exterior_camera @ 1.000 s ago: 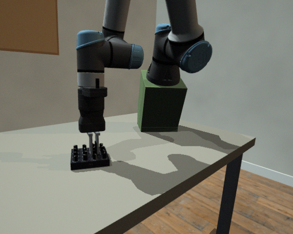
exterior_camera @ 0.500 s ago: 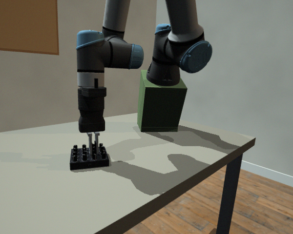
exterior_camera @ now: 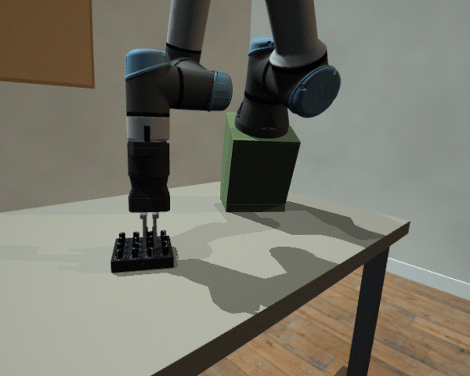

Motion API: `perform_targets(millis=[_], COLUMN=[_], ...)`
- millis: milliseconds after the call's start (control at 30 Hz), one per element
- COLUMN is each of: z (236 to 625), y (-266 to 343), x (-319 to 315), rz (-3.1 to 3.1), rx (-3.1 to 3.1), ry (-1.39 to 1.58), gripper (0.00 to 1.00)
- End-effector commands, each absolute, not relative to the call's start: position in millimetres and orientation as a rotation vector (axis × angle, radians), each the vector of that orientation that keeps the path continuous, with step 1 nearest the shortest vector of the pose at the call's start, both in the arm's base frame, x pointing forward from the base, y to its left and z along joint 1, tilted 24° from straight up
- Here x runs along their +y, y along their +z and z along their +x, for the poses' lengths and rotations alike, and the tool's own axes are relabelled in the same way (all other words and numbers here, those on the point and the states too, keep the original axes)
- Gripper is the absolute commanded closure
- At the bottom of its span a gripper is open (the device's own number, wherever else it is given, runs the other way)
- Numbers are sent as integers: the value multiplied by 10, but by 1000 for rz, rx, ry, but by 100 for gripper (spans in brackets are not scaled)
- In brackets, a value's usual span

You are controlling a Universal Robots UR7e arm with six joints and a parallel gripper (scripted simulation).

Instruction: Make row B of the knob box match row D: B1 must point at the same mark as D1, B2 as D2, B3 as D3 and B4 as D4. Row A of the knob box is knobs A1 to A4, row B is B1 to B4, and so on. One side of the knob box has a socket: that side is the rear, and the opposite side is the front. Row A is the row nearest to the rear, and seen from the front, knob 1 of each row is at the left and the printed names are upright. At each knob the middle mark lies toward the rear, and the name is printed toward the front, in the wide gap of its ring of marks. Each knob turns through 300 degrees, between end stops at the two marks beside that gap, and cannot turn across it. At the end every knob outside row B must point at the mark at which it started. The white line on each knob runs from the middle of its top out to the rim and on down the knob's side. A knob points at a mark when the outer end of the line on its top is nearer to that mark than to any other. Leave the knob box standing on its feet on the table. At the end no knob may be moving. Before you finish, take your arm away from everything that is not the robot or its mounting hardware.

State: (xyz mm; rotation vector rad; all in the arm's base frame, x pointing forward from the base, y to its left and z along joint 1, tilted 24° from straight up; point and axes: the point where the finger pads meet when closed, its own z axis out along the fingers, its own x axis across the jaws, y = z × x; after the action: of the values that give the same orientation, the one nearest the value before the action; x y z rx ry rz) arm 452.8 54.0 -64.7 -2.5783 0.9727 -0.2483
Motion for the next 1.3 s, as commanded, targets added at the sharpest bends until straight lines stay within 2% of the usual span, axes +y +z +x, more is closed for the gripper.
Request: perform_targets(millis=[0, 200, 233, 1267], z=[4516, 4520, 4520, 4475], y=[-645, -644, -644, -520], x=[552, 548, 548, 504], rz=[-2570, -2570, -2570, -2569], rx=[995, 995, 995, 997], ry=[-244, -245, -245, -244], gripper=[70, 70, 54, 54])
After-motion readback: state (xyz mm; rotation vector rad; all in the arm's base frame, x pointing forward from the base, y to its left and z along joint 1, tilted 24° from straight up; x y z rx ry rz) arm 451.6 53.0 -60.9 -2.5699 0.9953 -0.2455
